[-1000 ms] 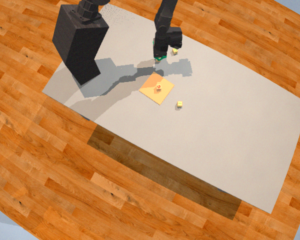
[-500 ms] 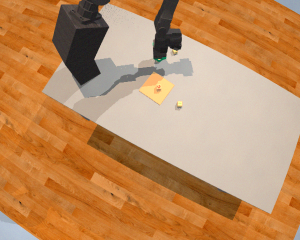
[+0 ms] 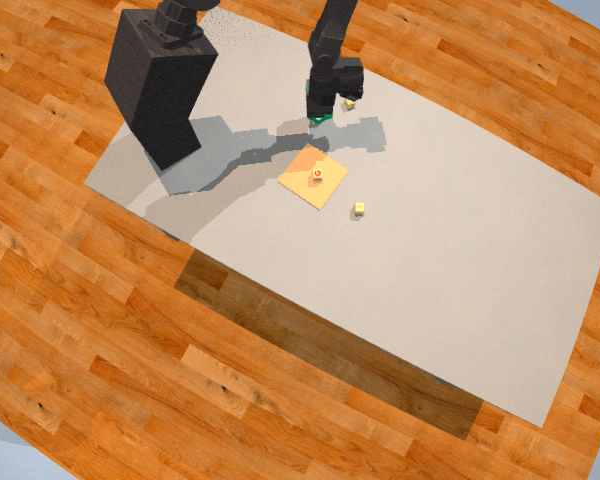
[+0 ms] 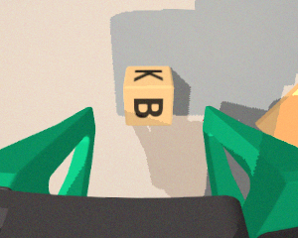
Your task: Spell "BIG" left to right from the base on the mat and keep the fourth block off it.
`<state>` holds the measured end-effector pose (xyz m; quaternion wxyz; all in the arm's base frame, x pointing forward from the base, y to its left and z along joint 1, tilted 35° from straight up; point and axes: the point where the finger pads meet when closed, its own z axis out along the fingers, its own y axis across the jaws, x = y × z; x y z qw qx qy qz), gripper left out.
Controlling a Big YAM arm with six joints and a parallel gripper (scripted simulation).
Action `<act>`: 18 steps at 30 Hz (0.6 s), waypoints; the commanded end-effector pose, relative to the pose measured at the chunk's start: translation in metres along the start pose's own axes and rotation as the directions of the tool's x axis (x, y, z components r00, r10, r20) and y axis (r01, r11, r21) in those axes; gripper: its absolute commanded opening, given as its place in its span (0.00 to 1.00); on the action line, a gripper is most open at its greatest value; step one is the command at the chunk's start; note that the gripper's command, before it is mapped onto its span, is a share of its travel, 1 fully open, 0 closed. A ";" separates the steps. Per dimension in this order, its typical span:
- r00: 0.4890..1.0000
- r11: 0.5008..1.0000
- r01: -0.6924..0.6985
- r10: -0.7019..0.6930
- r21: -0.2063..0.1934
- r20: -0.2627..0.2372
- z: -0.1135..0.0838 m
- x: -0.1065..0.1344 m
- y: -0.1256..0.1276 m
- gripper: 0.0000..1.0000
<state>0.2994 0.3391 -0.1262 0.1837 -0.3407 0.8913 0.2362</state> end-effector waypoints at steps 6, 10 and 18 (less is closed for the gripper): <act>1.000 1.000 -0.003 0.003 0.001 0.003 0.000 0.002 0.002 0.58; 1.000 1.000 -0.003 0.003 0.001 0.003 0.000 0.002 0.002 0.58; 1.000 1.000 0.001 -0.001 -0.002 0.006 0.006 -0.001 0.004 0.58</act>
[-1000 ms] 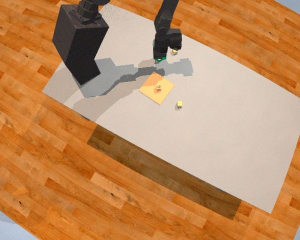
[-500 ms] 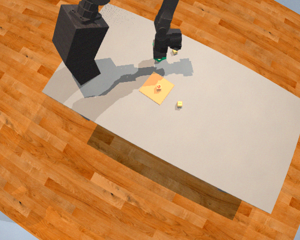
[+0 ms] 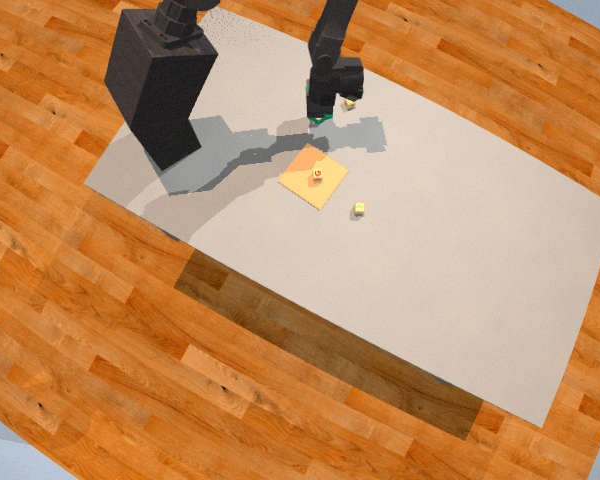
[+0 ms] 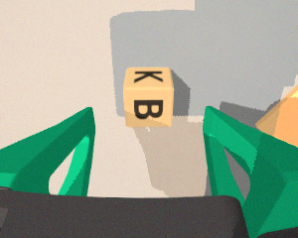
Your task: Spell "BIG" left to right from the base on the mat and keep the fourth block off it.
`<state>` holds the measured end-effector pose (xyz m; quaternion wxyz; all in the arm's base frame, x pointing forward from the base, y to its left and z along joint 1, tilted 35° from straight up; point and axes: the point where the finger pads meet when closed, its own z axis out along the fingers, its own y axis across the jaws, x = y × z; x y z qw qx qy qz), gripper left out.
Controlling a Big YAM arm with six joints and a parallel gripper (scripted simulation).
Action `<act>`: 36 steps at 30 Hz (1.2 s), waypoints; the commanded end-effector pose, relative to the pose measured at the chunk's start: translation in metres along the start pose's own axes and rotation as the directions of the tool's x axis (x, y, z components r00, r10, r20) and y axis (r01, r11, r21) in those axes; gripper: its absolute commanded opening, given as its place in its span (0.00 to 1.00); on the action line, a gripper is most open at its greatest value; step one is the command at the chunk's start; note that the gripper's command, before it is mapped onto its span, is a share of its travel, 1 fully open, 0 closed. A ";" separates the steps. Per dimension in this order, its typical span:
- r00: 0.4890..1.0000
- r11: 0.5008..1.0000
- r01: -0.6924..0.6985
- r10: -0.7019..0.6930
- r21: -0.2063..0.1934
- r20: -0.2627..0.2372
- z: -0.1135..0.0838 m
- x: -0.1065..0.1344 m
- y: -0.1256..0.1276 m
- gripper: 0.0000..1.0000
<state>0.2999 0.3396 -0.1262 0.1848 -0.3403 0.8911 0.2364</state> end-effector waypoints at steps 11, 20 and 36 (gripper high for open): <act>1.000 1.000 0.000 0.000 -0.003 0.005 0.020 0.000 0.004 0.58; 1.000 1.000 -0.008 0.008 0.003 -0.009 0.030 0.006 -0.001 0.58; 1.000 1.000 -0.005 0.005 0.001 -0.007 0.032 0.006 0.001 0.58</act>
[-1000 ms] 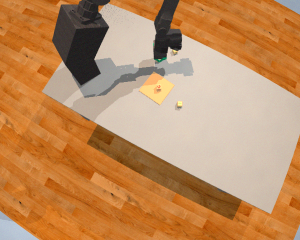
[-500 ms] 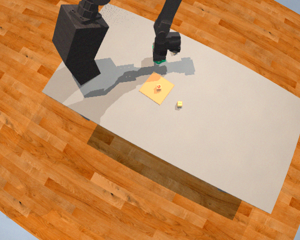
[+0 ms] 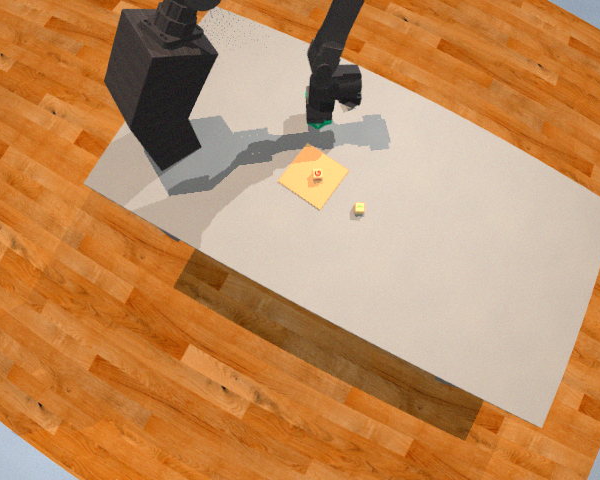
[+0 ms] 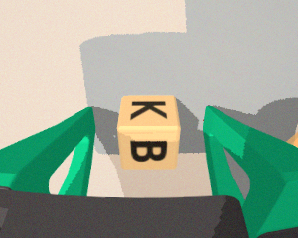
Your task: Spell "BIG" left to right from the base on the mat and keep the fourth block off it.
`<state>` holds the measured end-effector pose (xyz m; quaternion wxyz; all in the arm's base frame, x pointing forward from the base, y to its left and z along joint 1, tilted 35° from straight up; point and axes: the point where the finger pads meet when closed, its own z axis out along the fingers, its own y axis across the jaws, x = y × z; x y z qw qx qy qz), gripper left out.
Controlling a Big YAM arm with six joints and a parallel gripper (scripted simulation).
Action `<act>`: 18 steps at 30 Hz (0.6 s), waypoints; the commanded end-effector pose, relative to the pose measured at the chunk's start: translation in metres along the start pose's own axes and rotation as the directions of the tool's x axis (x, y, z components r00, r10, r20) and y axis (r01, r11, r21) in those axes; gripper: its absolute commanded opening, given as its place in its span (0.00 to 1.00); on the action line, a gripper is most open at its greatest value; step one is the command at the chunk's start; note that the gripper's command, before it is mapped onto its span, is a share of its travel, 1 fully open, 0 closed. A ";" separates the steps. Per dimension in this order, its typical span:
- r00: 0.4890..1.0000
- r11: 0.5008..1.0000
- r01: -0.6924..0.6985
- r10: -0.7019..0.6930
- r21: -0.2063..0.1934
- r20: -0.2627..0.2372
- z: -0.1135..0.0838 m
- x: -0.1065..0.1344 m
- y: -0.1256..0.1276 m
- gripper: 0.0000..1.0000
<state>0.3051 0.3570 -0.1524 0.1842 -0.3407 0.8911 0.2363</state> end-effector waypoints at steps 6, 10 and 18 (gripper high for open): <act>1.000 1.000 -0.006 0.006 0.002 -0.006 0.001 0.006 0.001 0.39; 1.000 1.000 -0.005 0.005 0.002 -0.006 0.001 0.006 0.001 0.39; 1.000 1.000 -0.005 0.005 0.002 -0.006 0.001 0.006 0.001 0.39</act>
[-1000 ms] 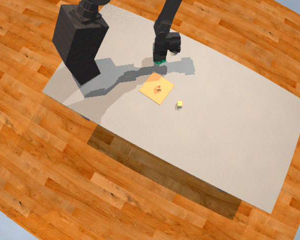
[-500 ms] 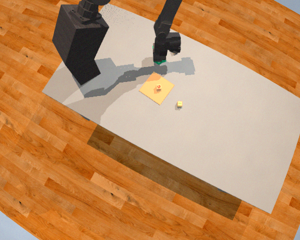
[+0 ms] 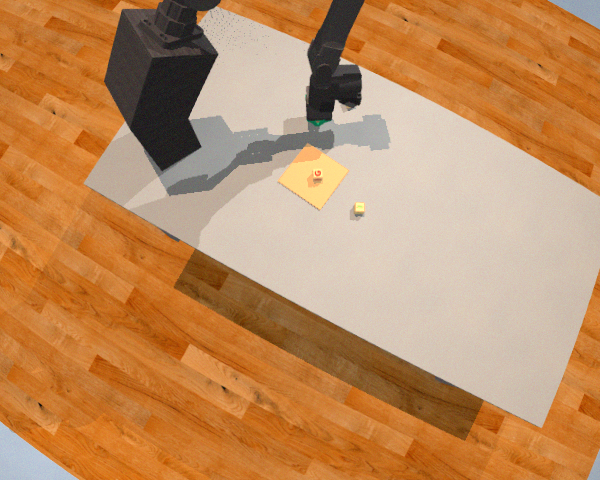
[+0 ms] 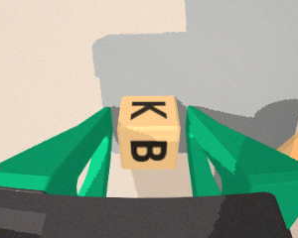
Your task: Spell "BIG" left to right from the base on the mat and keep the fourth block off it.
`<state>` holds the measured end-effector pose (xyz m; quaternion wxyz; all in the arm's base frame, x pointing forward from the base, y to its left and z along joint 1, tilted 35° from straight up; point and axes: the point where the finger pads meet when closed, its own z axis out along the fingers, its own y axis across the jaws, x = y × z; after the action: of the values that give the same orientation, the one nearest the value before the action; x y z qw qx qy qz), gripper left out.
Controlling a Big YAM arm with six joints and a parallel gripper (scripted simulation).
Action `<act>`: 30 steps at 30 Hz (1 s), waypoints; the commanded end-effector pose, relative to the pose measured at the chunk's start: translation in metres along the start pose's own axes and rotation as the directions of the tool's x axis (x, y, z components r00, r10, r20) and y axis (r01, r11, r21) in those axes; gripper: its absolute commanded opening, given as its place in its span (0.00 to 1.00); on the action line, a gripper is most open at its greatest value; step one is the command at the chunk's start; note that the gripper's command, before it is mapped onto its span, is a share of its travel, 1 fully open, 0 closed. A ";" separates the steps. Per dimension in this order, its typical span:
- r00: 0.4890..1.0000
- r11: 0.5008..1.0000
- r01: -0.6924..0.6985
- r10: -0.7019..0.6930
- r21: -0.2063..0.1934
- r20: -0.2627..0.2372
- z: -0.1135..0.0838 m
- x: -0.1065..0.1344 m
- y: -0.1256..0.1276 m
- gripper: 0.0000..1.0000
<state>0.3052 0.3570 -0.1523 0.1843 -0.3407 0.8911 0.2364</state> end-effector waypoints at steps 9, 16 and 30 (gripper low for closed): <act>1.000 1.000 -0.005 0.005 0.002 -0.006 0.001 0.006 0.001 0.20; 1.000 1.000 -0.005 0.005 0.002 -0.006 0.001 0.006 0.001 0.20; 1.000 1.000 -0.005 0.005 0.002 -0.006 0.001 0.006 0.001 0.20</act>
<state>0.3052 0.3570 -0.1523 0.1843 -0.3406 0.8911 0.2364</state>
